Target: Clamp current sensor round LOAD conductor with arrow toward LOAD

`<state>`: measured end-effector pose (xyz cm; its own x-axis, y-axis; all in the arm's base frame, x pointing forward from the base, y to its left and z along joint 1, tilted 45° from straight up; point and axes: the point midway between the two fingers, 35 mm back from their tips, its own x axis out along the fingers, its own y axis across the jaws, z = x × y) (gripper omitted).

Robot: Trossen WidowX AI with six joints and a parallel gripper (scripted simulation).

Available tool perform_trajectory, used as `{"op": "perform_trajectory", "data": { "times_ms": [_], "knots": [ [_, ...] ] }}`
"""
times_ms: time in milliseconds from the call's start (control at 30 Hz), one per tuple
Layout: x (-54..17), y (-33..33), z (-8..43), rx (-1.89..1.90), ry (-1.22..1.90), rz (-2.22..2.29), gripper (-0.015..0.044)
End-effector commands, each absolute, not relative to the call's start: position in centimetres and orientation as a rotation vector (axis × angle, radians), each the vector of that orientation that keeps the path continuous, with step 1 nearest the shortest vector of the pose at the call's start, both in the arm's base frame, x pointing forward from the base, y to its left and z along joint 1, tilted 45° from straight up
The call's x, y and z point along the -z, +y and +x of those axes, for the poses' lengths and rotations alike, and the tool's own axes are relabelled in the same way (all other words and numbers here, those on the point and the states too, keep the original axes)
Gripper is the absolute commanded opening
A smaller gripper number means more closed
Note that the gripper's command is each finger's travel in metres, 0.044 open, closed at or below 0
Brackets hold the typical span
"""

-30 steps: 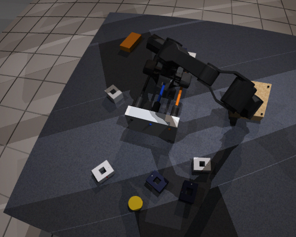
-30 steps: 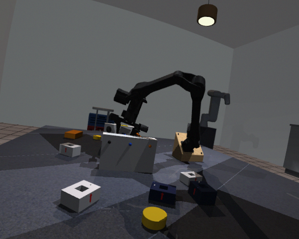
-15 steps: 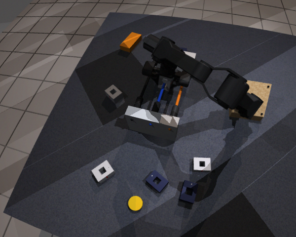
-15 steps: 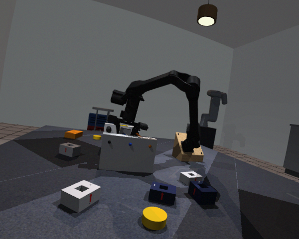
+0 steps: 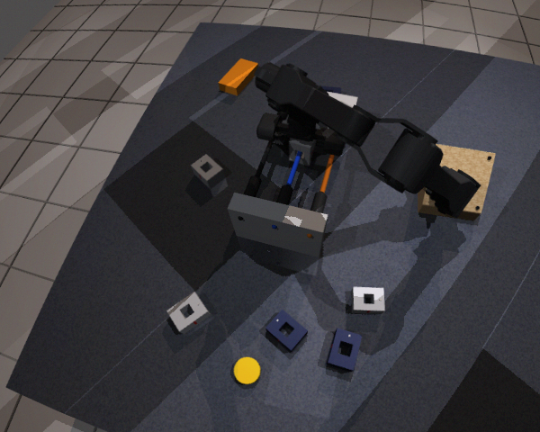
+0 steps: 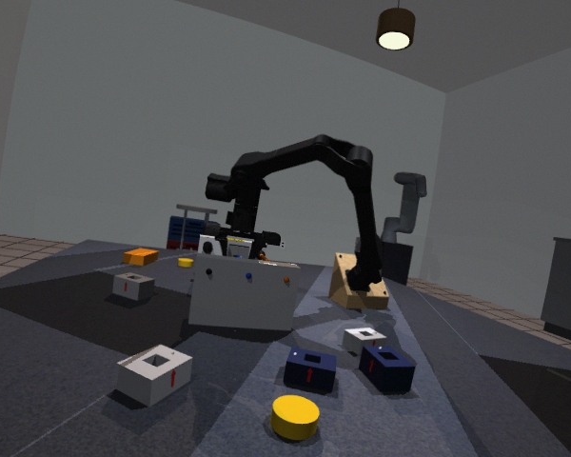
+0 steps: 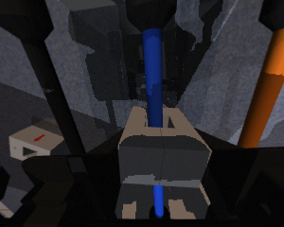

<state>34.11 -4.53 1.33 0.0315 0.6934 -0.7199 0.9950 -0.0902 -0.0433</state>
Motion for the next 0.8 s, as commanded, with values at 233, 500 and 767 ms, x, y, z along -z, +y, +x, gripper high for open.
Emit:
{"op": "perform_trajectory", "data": {
  "times_ms": [233, 500, 767],
  "knots": [
    [-1.32, -4.53, 34.11, 0.824, 1.707, 1.834, 0.0184],
    [-1.32, -4.53, 34.11, 0.824, 1.707, 1.834, 0.0266],
    [-1.32, -4.53, 34.11, 0.824, 1.707, 1.834, 0.0266]
  ]
}}
